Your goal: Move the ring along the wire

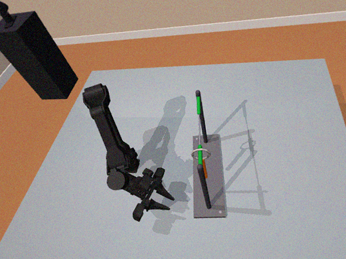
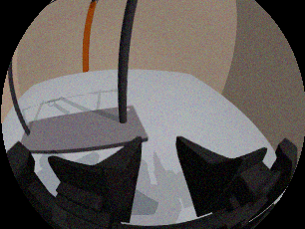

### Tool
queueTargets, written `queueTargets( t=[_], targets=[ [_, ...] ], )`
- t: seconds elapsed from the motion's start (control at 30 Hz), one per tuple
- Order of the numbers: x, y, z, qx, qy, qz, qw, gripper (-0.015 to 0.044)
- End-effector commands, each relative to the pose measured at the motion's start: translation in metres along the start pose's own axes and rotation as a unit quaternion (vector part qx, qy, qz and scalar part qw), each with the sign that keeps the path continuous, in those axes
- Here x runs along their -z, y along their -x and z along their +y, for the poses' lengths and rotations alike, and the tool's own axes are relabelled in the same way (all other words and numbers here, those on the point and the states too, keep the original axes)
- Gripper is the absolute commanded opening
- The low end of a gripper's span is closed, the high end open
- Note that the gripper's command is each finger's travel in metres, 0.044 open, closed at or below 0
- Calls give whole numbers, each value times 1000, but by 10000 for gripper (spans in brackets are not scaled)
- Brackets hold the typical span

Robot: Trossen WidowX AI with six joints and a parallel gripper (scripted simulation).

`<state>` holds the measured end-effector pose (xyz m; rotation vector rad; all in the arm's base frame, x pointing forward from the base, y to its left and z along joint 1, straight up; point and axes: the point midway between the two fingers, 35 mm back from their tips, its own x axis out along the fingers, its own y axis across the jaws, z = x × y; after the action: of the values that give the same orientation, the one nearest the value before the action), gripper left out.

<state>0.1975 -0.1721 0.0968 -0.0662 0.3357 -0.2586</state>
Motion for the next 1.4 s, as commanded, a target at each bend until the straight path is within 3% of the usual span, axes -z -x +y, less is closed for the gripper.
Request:
queueTargets(
  t=[0.0,0.47,0.93,1.37],
  targets=[
    [-6,12,57,-159,-14,-104,982,160],
    [-8,11,64,-165,-12,-98,981,160],
    [-68,-21,80,-187,-17,-172,967,160],
    [-73,-30,82,-188,-18,-174,967,160]
  ],
)
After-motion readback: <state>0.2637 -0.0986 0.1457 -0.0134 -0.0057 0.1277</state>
